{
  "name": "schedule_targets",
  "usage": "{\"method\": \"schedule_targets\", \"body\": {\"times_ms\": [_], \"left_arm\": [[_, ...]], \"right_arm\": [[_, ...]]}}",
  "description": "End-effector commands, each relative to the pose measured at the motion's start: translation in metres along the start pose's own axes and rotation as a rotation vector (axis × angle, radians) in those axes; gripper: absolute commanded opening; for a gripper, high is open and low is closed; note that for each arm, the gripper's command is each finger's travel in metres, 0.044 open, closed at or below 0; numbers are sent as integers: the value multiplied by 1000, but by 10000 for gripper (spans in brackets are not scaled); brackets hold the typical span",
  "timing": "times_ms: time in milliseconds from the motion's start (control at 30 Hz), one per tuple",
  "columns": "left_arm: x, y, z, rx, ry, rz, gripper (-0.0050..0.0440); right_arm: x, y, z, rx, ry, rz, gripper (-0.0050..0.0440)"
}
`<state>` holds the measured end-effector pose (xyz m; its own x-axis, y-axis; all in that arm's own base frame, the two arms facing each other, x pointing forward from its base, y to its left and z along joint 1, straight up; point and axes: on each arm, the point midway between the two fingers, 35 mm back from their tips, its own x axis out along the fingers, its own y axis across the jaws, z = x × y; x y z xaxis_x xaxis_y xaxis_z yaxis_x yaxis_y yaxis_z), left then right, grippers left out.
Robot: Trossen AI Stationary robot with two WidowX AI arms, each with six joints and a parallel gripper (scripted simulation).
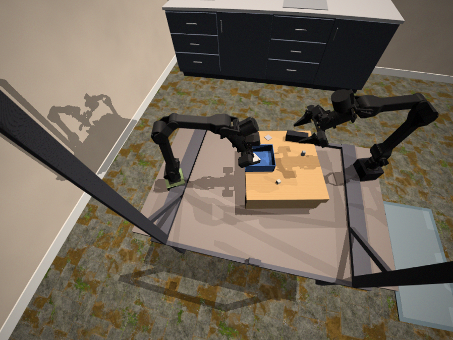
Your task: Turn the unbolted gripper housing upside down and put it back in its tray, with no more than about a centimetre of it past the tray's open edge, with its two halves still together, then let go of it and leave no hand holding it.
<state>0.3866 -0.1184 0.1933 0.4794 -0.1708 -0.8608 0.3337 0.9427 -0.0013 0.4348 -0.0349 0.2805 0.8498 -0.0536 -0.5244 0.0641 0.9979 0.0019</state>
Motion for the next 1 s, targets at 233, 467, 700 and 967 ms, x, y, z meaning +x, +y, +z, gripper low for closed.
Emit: {"method": "schedule_targets", "body": {"times_ms": [233, 467, 700, 967], "left_arm": [[-7, -2, -2, -1, -14, 3, 0], [-7, -3, -3, -1, -14, 3, 0], [-7, -3, -3, -1, -14, 3, 0], [-8, -4, -1, -1, -14, 3, 0]], "right_arm": [[-8, 0, 9, -5, -30, 4, 440], [-8, 0, 9, -5, -30, 4, 440], [-8, 0, 9, -5, -30, 4, 440], [-8, 0, 9, -5, -30, 4, 440]]}}
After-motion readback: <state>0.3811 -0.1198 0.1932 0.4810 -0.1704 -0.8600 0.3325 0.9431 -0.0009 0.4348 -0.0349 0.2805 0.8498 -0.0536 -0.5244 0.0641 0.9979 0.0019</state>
